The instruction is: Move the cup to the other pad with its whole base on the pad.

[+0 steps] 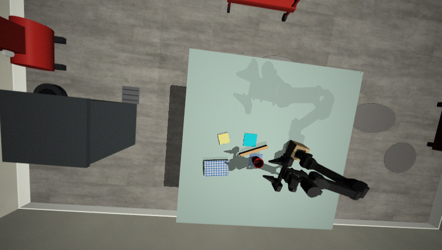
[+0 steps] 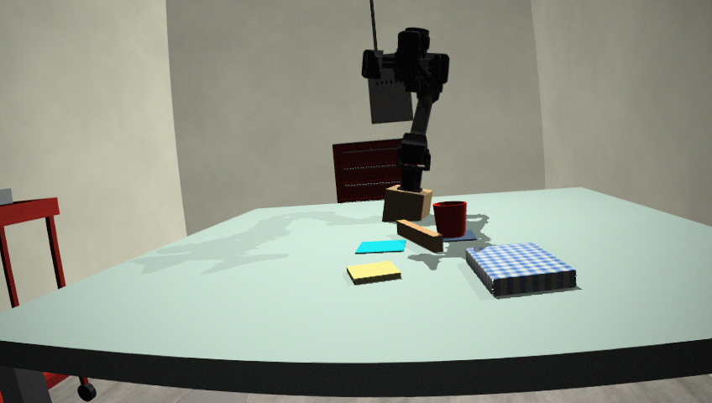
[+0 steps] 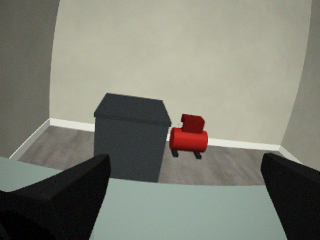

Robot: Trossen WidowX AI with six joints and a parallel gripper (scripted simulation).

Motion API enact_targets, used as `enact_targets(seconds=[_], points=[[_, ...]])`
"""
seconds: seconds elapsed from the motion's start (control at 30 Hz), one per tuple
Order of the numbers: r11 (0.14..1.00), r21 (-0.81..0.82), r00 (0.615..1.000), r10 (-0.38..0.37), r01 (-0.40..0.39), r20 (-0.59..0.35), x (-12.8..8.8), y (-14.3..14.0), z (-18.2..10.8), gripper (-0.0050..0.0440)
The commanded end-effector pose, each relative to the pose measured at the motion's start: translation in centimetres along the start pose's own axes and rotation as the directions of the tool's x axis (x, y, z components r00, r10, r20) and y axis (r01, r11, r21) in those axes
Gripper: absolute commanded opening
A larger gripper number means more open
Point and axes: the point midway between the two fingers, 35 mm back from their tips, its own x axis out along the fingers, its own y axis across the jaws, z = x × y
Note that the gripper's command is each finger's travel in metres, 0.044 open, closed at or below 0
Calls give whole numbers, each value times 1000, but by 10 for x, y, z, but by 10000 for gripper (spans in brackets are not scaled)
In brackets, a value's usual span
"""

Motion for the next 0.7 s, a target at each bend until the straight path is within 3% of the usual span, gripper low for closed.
enact_targets(seconds=[0.0, 0.53, 0.67], points=[[1000, 0, 1000, 0, 0, 0, 0, 0, 0, 400], [1000, 0, 1000, 0, 0, 0, 0, 0, 0, 400], [989, 142, 986, 69, -48, -149, 10, 18, -25, 304]])
